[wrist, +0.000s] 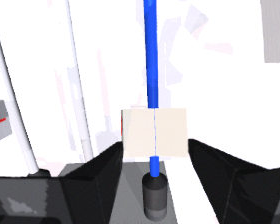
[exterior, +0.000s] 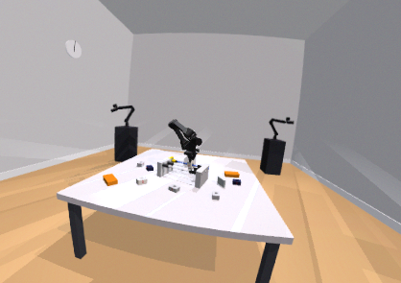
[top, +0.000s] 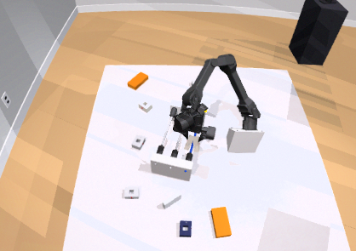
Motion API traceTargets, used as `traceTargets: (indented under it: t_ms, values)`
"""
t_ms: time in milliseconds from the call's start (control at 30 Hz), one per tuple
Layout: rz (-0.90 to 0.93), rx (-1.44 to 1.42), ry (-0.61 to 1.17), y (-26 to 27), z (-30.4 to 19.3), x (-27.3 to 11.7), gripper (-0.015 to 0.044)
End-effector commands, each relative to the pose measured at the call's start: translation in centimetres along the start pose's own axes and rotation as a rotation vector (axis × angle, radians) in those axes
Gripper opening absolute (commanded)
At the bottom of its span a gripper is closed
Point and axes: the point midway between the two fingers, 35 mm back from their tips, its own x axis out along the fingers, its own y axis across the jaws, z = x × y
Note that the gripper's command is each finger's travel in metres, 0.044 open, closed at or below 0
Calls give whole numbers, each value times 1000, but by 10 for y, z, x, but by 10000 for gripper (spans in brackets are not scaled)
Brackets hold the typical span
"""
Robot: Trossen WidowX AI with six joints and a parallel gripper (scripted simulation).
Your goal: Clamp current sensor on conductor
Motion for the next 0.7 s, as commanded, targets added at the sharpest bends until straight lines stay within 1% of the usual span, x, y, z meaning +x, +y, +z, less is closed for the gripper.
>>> traceTargets:
  t_ms: [0,367,600,667]
  values:
    - [-3,0,0,0,0,0,157]
    - [-3,0,0,0,0,0,440]
    - [-3,0,0,0,0,0,440]
    - [-25,-1,-8,1,1,11,440]
